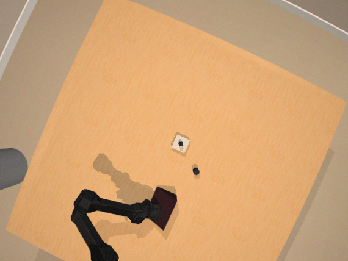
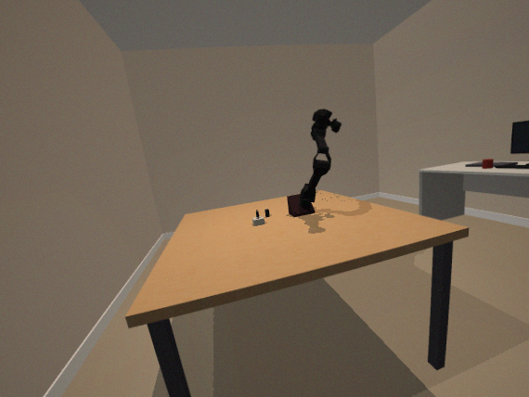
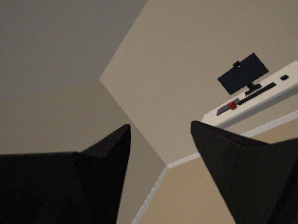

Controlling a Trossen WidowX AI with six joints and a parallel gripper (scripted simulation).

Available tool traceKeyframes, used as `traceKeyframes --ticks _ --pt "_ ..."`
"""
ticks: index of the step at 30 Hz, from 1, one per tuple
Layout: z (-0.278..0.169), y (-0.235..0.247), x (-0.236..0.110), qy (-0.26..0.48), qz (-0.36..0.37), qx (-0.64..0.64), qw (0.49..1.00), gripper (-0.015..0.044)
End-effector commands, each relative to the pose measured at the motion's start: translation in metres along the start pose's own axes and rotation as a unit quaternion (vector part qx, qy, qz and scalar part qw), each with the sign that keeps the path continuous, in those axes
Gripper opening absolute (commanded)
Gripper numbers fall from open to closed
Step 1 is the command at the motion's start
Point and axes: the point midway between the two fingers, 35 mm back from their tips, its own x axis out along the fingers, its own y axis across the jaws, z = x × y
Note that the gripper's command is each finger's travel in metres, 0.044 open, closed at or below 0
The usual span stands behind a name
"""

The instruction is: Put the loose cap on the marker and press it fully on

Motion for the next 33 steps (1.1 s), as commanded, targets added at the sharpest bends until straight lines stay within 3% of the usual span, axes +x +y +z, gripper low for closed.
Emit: traceKeyframes --ticks 1,8,16,25,33 --pt "-0.039 0.054 -0.011 0.055 0.086 -0.104 0.989 0.0243" --pt "-0.119 0.137 -0.058 0.132 0.254 -0.282 0.916 0.0243" --pt "-0.209 0.198 -0.144 0.183 0.441 -0.435 0.763 0.0243" --pt "-0.297 0.212 -0.267 0.202 0.615 -0.572 0.503 0.0243" --pt "-0.357 0.172 -0.380 0.201 0.729 -0.621 0.204 0.0243"
